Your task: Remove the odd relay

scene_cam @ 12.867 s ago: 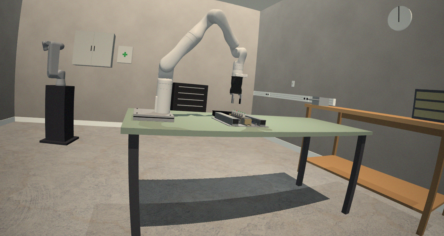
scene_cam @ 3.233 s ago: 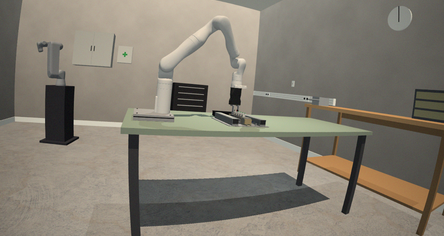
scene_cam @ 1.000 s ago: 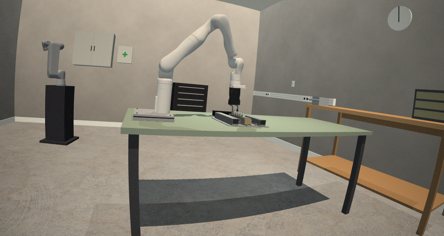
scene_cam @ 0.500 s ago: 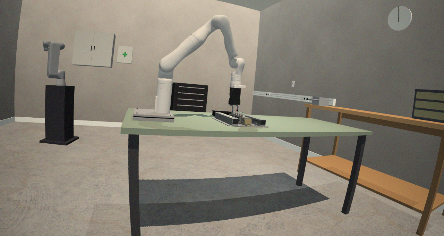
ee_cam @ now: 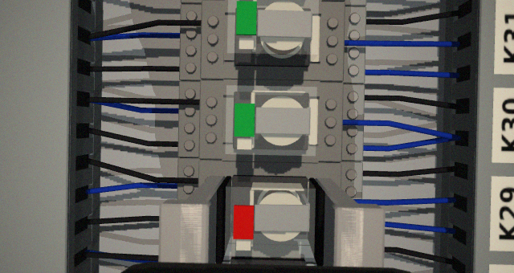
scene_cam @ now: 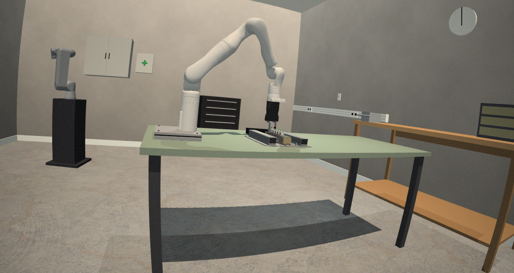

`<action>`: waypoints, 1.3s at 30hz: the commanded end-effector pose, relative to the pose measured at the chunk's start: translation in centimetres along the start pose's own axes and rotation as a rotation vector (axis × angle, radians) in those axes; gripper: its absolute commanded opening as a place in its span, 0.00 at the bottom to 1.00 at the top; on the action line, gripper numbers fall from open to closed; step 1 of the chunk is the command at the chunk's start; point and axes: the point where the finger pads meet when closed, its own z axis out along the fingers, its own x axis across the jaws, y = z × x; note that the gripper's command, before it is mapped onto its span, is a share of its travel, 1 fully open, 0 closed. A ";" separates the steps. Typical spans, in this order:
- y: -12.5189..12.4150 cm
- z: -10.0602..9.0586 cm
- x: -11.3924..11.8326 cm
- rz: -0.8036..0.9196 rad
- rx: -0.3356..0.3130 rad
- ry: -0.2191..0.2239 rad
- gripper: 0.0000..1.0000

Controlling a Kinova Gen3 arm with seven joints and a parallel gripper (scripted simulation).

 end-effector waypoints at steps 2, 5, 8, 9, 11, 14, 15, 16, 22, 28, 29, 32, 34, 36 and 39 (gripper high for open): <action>0.0 -0.1 -0.1 0.000 0.000 0.003 0.00; 0.0 -0.1 -0.1 0.000 0.000 0.006 0.00; 0.0 -0.1 -0.1 0.000 0.000 0.007 0.00; 0.0 -0.1 -0.1 0.000 0.000 0.008 0.00; 0.0 -0.1 -0.1 0.000 0.000 0.012 0.00; 0.0 -0.1 -0.1 0.000 0.000 0.021 0.00; 0.0 -0.1 -0.1 0.000 0.000 0.024 0.00; 0.0 -0.1 -0.2 0.000 0.000 0.027 0.00; 0.0 -0.1 -0.2 0.000 0.000 0.033 0.00; 0.0 -0.1 -0.2 0.000 0.000 0.038 0.00; 0.0 -0.1 -0.2 0.000 0.000 0.041 0.00; 0.0 -0.1 -0.2 0.000 0.000 0.051 0.00; 0.0 -0.1 -0.2 0.000 0.000 0.053 0.00; 0.0 -0.1 -0.2 0.000 0.000 0.056 0.00; 0.0 -0.1 -0.2 0.000 0.000 0.059 0.00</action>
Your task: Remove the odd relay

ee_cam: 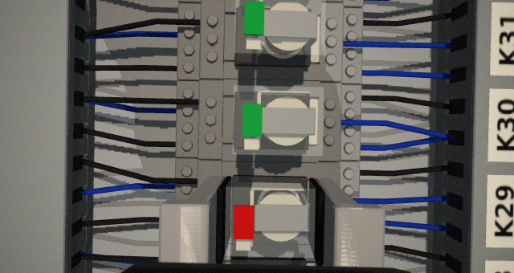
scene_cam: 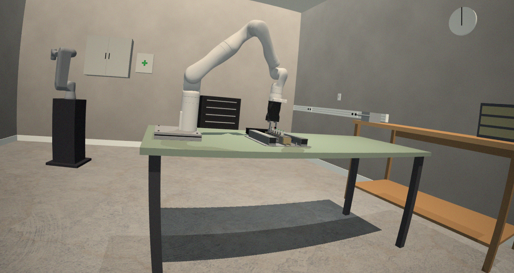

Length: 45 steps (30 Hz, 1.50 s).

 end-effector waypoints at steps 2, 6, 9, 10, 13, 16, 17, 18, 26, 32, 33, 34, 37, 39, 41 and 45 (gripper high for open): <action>0.0 -0.1 -0.1 0.000 0.000 0.000 0.00; 0.0 -0.1 -0.1 0.000 0.000 0.005 0.00; 0.0 -0.1 -0.1 0.000 0.000 0.014 0.00; 0.0 -0.1 -0.1 0.000 0.000 0.017 0.00; 0.0 -0.1 -0.1 0.000 0.000 0.020 0.00; 0.0 -0.1 -0.1 0.000 0.000 0.025 0.00; 0.0 -0.1 -0.1 0.000 0.000 0.026 0.00; 0.0 -0.1 -0.1 0.000 0.000 0.026 0.00; 0.0 -0.1 -0.2 0.000 0.000 0.040 0.00; 0.0 -0.1 -0.2 0.000 0.000 0.050 0.00; 0.0 -0.1 -0.2 0.000 0.000 0.051 0.00; 0.0 -0.1 -0.2 0.000 0.000 0.052 0.00; 0.0 -0.1 -0.2 0.000 0.000 0.051 0.00; 0.0 -0.1 -0.2 0.000 0.000 0.048 0.00; 0.0 -0.1 -0.2 0.000 0.000 0.043 0.00; 0.0 -0.1 -0.2 0.000 0.000 0.030 0.00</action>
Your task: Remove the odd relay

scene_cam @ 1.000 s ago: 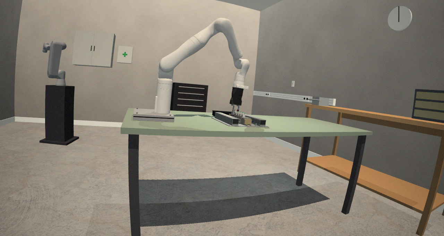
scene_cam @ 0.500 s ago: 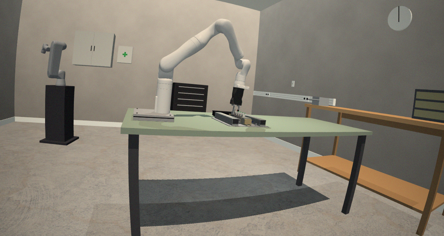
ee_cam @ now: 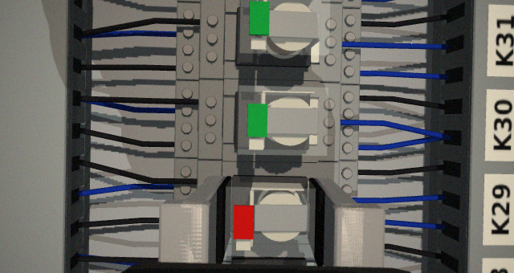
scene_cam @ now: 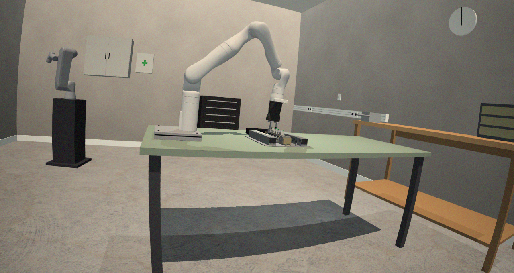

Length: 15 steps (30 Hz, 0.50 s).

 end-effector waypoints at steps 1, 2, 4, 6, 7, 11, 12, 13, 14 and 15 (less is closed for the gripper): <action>0.0 -0.1 0.0 0.000 0.000 -0.008 0.00; 0.0 -0.1 0.0 0.000 0.000 -0.008 0.00; 0.0 -0.1 0.0 0.000 0.000 -0.013 0.00; 0.0 -0.1 0.0 0.000 0.000 -0.014 0.00; 0.0 -0.1 0.0 0.000 0.000 -0.014 0.00; 0.0 -0.1 0.0 0.000 0.000 -0.017 0.00; 0.0 -0.1 0.0 0.000 0.000 -0.020 0.00; 0.0 -0.1 0.0 0.000 0.000 -0.023 0.00; 0.0 -0.1 0.0 0.000 0.000 -0.026 0.00; 0.0 -0.1 0.0 0.000 0.000 -0.029 0.00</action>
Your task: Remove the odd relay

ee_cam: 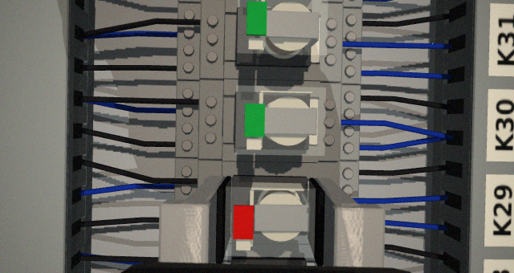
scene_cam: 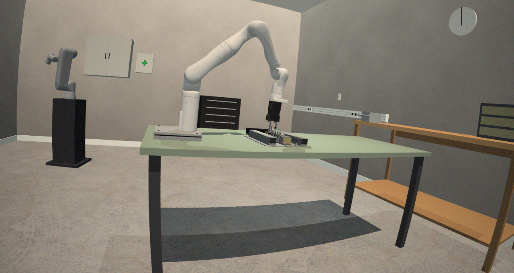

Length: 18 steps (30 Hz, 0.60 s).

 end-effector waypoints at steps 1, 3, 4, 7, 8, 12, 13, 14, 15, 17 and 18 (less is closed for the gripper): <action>0.0 -0.1 0.0 0.000 0.000 -0.011 0.00; 0.0 -0.1 0.0 0.000 0.000 -0.014 0.00; 0.0 -0.1 0.0 0.000 0.000 -0.014 0.00; 0.0 -0.1 0.0 0.000 0.000 -0.019 0.00; 0.0 -0.1 0.0 0.000 0.000 -0.019 0.00; 0.0 -0.1 0.0 0.000 0.000 -0.021 0.00; 0.0 -0.1 0.0 0.000 0.000 -0.023 0.00; 0.0 -0.1 0.0 0.000 0.000 -0.025 0.00; 0.0 -0.1 0.0 0.000 0.000 -0.028 0.00; 0.0 -0.1 0.0 0.000 0.000 -0.034 0.00; 0.0 -0.1 0.0 0.000 0.000 -0.037 0.00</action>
